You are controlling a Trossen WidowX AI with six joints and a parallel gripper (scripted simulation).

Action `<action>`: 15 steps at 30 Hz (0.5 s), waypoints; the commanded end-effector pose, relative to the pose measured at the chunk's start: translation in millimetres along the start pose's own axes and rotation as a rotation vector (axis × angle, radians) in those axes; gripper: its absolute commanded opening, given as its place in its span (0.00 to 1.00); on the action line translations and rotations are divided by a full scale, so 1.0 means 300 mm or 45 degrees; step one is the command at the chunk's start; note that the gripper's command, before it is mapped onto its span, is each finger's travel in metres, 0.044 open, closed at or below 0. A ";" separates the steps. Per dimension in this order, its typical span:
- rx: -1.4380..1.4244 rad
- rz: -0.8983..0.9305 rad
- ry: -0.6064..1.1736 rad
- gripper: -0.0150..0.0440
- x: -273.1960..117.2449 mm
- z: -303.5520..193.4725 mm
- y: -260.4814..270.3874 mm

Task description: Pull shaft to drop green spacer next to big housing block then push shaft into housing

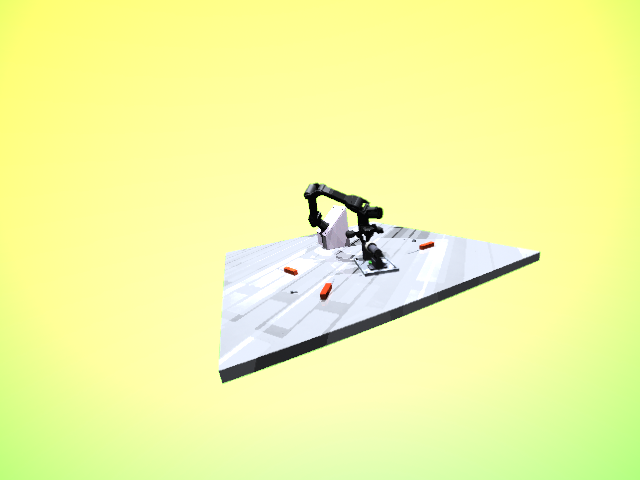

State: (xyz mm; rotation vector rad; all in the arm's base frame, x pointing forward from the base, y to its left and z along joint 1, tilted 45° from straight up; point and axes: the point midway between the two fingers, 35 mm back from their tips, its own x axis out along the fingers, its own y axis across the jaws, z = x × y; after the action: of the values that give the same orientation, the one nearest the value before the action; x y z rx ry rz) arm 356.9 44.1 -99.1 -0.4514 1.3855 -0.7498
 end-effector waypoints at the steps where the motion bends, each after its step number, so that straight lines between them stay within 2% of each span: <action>1: 0.003 0.000 -0.011 0.25 -0.002 0.012 0.001; 15: 0.003 0.000 -0.011 0.25 -0.002 0.026 0.001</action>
State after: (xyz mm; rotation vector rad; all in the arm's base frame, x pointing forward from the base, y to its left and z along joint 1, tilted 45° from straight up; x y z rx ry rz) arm 361.3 43.5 -98.3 -0.4511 1.3862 -0.7495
